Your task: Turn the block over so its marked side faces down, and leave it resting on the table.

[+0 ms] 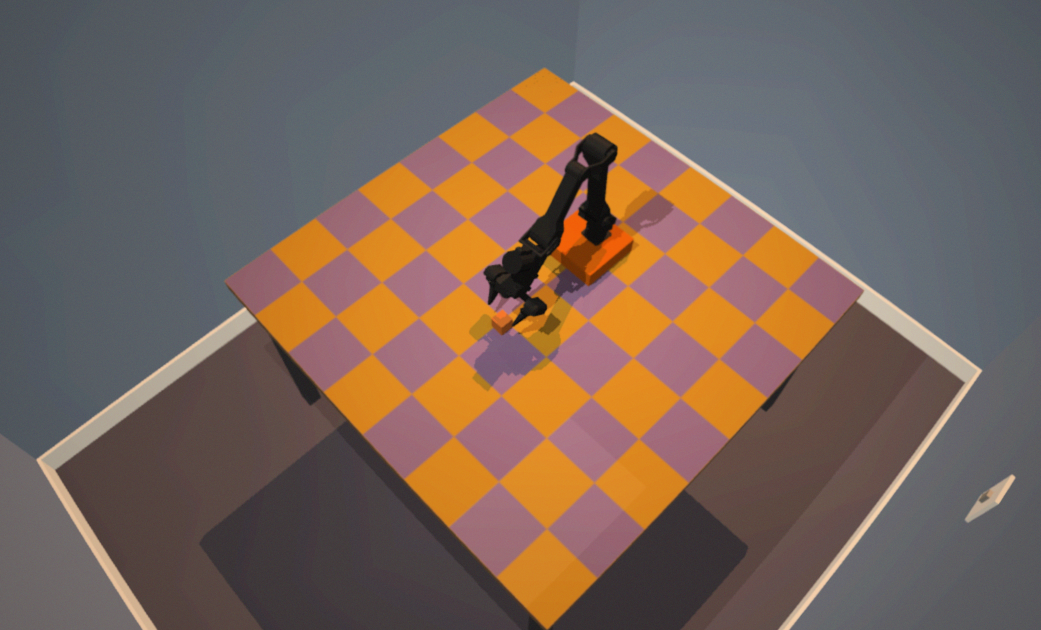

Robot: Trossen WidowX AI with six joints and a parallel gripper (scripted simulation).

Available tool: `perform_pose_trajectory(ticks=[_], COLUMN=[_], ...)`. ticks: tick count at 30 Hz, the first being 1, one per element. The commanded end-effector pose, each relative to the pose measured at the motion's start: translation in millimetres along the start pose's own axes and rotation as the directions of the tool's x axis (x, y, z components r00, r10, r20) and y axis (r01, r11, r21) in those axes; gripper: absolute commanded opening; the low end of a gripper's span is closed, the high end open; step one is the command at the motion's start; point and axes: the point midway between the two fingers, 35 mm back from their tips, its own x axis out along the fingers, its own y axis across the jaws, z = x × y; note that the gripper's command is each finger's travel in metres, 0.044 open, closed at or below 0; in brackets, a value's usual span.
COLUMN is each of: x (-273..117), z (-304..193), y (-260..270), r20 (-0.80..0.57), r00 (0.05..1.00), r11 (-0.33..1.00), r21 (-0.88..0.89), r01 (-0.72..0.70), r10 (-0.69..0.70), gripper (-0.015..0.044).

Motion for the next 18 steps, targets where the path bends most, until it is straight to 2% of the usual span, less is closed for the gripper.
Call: perform_pose_trajectory(ticks=[1,8,18], x=[-41,-40,-32], z=[9,11,41], y=[0,0,1], r20=[-0.121,-0.141,-0.438], r00=[0.993,0.99,0.899], r11=[1.0,1.0,1.0], r21=[0.008,0.008,0.006], r01=[-0.01,-0.01,-0.009], r10=[0.011,0.011,0.011], gripper=[0.044,0.044,0.044])
